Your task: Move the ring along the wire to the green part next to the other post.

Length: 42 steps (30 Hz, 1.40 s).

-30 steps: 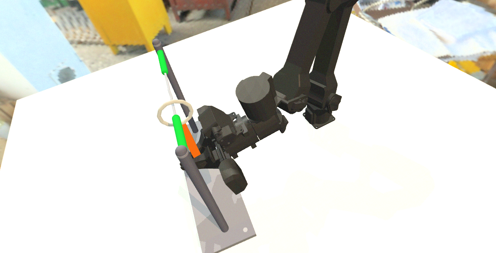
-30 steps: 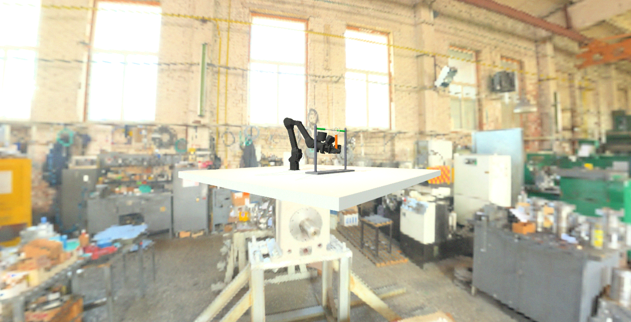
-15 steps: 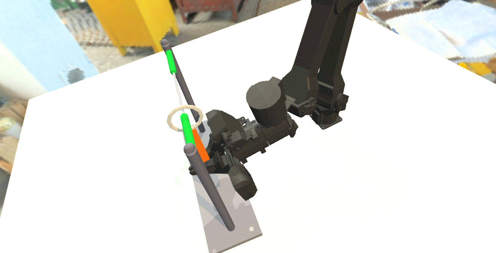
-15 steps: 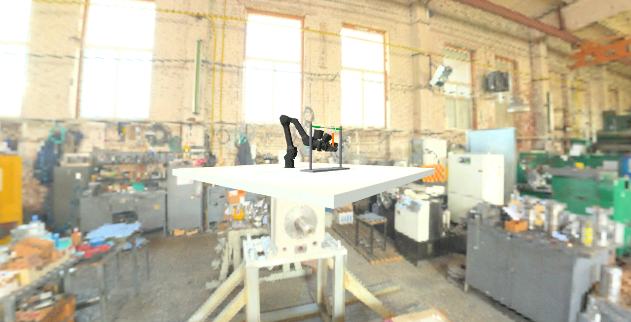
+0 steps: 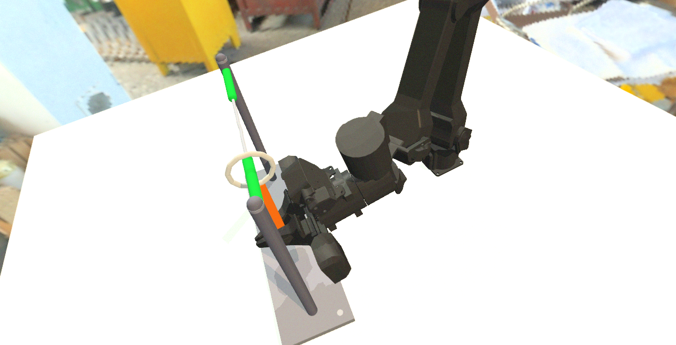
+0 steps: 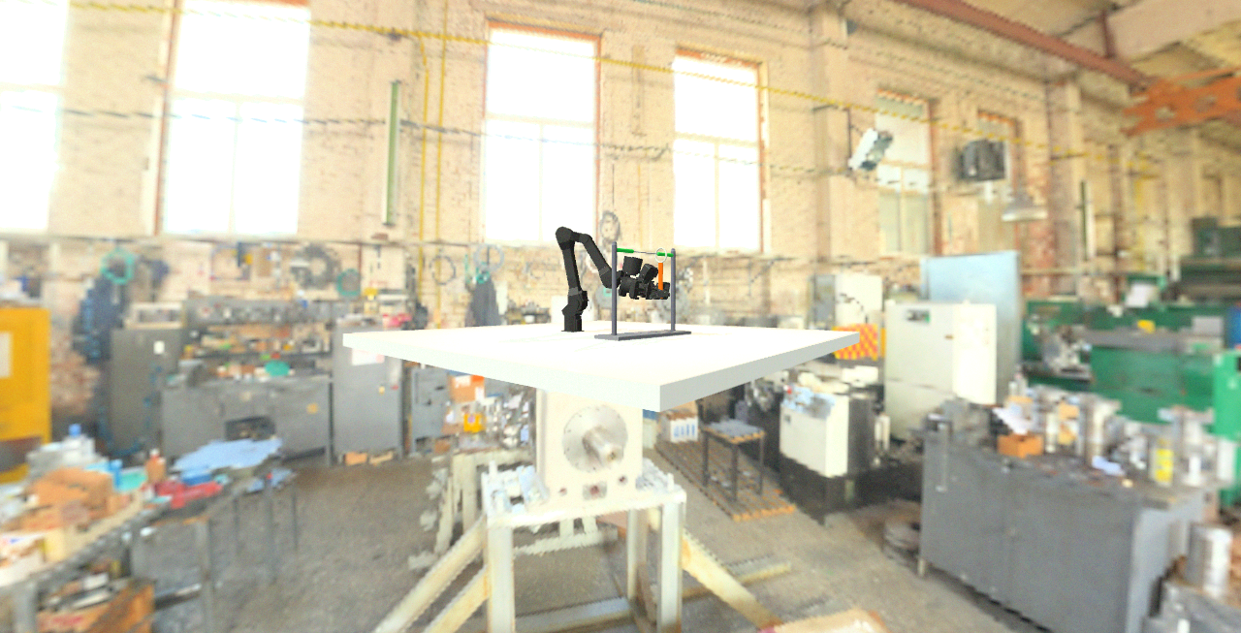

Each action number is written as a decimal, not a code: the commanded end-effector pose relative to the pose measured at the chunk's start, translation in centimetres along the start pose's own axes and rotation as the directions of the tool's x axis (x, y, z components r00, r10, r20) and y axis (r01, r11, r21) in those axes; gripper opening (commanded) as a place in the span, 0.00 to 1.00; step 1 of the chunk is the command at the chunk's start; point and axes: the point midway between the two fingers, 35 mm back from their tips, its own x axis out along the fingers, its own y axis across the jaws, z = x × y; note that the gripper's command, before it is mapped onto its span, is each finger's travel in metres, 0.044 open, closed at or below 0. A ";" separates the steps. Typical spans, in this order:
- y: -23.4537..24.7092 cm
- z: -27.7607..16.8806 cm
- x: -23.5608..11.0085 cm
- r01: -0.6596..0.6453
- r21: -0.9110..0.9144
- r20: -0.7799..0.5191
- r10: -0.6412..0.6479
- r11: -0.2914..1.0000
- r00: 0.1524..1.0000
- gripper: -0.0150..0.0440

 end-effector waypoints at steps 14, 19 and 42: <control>0.1 -1.2 0.3 0.004 0.009 0.005 -0.004 1.000 1.000 0.00; 0.1 -1.2 0.3 0.004 0.009 0.005 -0.004 1.000 1.000 0.00; 0.2 -1.2 -0.1 -0.001 0.003 0.004 0.001 1.000 1.000 0.53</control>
